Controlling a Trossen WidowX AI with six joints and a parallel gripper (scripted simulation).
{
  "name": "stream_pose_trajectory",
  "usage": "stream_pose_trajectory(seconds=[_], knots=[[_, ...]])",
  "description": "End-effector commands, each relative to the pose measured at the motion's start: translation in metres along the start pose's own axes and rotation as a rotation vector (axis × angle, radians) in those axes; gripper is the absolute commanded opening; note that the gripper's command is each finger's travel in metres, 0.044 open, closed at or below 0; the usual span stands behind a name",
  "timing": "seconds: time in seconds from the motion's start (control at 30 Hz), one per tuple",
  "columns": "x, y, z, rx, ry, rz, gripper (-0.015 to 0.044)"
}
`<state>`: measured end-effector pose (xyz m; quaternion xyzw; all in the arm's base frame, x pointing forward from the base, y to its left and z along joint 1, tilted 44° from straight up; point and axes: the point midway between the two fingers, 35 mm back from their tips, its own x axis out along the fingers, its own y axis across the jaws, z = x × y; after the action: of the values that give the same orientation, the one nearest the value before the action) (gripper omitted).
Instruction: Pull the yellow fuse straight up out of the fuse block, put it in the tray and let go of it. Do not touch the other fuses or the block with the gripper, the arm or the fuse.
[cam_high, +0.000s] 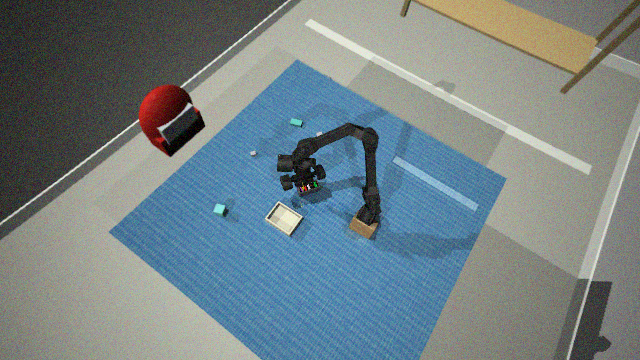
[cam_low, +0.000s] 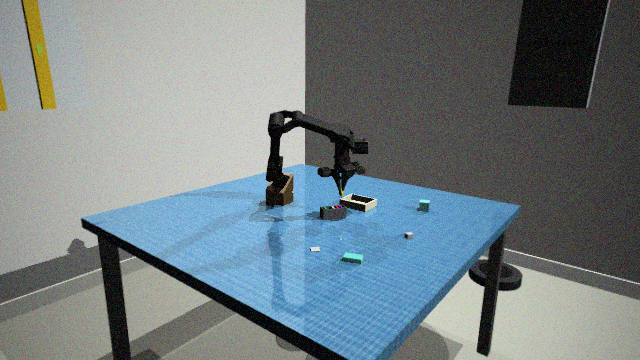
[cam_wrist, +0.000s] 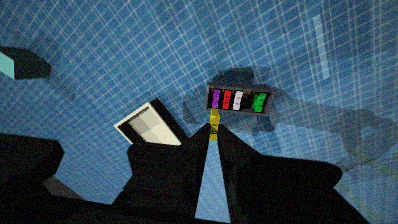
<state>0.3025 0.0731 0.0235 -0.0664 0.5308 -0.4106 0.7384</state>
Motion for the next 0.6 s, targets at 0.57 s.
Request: stream_pose_trajectory(seconds=[0.57], knots=[[0.001,0.100,-0.067,0.003,0.004,0.002,0.0000]])
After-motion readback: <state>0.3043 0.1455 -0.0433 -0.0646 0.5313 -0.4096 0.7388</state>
